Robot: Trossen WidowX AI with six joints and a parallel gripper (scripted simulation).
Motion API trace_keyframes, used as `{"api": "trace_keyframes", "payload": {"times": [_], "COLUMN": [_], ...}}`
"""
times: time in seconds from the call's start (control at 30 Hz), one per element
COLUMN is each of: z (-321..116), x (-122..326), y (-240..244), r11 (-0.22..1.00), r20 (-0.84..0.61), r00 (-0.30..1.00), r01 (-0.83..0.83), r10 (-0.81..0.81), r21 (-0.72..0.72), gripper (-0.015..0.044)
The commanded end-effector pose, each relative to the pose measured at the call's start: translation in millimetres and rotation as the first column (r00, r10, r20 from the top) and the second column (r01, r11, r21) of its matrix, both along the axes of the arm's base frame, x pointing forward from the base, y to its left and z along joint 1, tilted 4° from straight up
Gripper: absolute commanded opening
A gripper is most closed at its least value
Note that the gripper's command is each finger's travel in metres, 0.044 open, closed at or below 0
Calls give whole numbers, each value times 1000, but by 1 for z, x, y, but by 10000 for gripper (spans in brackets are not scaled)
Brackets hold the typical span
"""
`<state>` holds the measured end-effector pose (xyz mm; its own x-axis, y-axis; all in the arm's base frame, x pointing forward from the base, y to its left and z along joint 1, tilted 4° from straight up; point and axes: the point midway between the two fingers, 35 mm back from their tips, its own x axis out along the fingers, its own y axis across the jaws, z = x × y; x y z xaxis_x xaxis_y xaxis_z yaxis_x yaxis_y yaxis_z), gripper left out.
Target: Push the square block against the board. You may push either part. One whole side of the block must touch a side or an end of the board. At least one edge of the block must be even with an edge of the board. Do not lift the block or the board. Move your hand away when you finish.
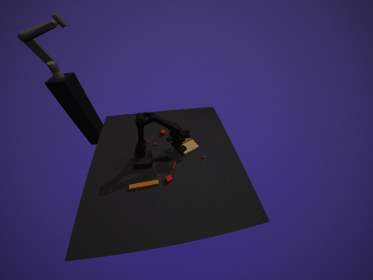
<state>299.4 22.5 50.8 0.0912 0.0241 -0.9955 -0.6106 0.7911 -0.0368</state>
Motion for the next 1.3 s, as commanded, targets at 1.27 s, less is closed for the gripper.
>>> {"api": "trace_keyframes", "payload": {"times": [1.27], "z": [-45], "x": [47], "y": [118], "r11": [916], "r20": [-13], "r00": [917], "r01": [398], "r10": [-398], "r21": [49], "gripper": [0]}}
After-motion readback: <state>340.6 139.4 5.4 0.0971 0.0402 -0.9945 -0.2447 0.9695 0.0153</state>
